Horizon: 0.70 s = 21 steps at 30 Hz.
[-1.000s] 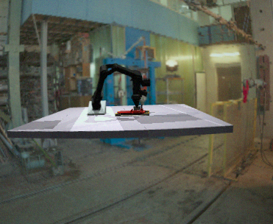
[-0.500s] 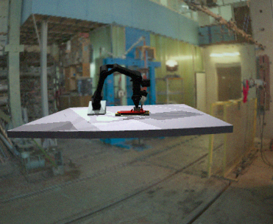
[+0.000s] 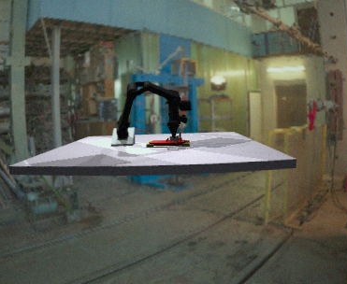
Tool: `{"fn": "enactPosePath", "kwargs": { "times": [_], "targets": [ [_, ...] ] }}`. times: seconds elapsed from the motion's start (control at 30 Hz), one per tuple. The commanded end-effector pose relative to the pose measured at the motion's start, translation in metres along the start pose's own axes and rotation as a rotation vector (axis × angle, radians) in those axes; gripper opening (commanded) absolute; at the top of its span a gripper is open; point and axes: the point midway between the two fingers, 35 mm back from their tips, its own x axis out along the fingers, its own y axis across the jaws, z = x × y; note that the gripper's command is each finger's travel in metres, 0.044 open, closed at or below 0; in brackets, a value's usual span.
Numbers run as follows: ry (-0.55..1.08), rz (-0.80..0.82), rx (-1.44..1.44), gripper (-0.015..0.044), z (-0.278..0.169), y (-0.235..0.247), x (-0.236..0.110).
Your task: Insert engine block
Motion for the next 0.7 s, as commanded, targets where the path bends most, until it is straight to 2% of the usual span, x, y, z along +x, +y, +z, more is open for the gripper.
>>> {"fn": "enactPosePath", "kwargs": {
  "times": [0.0,0.67],
  "targets": [
    [-0.002,-0.005,-0.003,0.0160,0.0003,-0.0005,0.0013],
    [-0.002,-0.005,-0.003,0.0160,0.0003,-0.0005,0.0061]
  ]
}}
